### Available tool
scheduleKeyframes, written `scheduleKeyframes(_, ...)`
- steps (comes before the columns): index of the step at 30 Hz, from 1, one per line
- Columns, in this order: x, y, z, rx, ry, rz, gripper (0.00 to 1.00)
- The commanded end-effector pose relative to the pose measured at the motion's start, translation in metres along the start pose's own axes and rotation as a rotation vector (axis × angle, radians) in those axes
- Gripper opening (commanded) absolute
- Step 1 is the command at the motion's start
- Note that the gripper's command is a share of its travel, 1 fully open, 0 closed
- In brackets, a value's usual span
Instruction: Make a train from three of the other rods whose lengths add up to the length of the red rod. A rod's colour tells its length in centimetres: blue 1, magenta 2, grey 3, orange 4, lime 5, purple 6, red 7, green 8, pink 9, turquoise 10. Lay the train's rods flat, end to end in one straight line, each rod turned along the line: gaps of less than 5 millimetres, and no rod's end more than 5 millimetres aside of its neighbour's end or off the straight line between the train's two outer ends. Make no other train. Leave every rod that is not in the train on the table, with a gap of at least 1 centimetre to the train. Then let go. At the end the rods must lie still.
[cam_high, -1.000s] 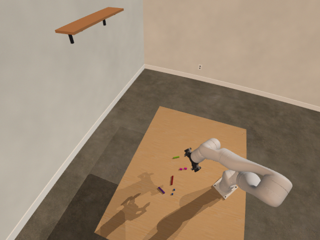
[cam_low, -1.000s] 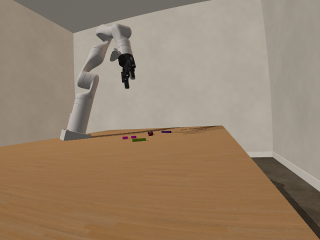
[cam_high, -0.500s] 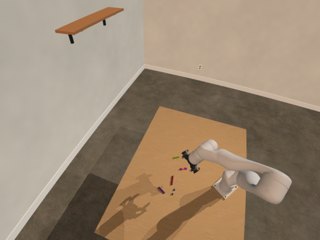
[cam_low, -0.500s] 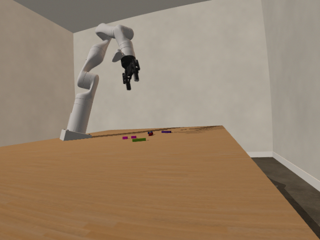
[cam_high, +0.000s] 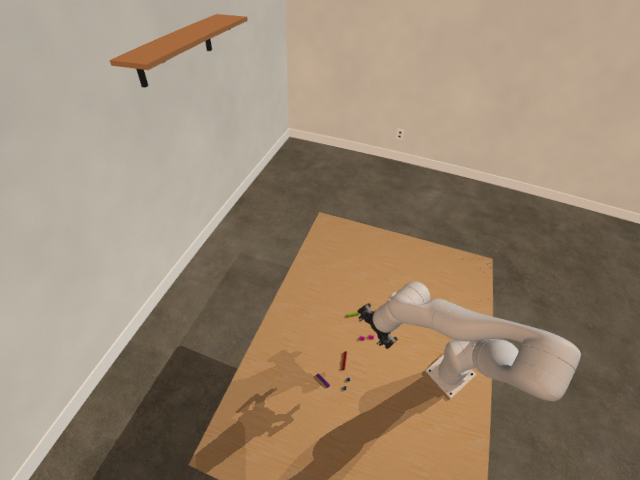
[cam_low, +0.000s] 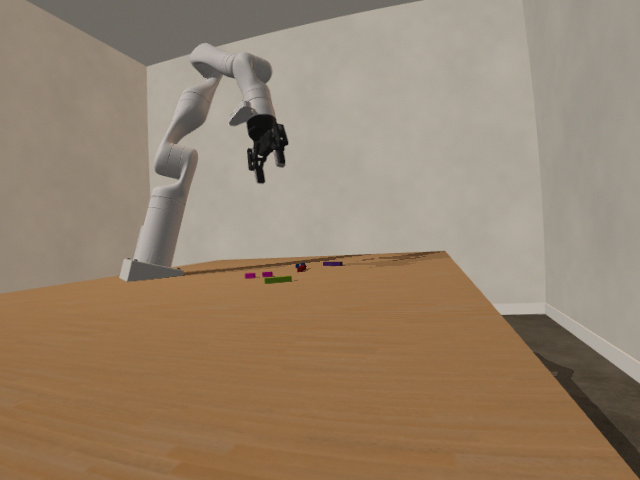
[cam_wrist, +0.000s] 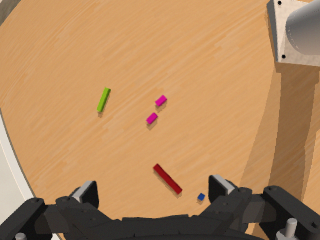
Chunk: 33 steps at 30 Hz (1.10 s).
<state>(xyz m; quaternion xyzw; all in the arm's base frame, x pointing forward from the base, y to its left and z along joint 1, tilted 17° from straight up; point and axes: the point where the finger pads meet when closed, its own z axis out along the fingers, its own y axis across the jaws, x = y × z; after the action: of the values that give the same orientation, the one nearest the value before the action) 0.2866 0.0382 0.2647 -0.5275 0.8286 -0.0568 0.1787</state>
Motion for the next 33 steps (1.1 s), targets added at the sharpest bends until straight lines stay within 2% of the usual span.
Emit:
scheduleKeyframes(1, -0.003, 0.001, 0.002, -0.007, -0.004, -0.016, 1.00)
scheduleKeyframes(33, -0.025, 0.005, 0.014, -0.025, -0.015, -0.188, 1.00)
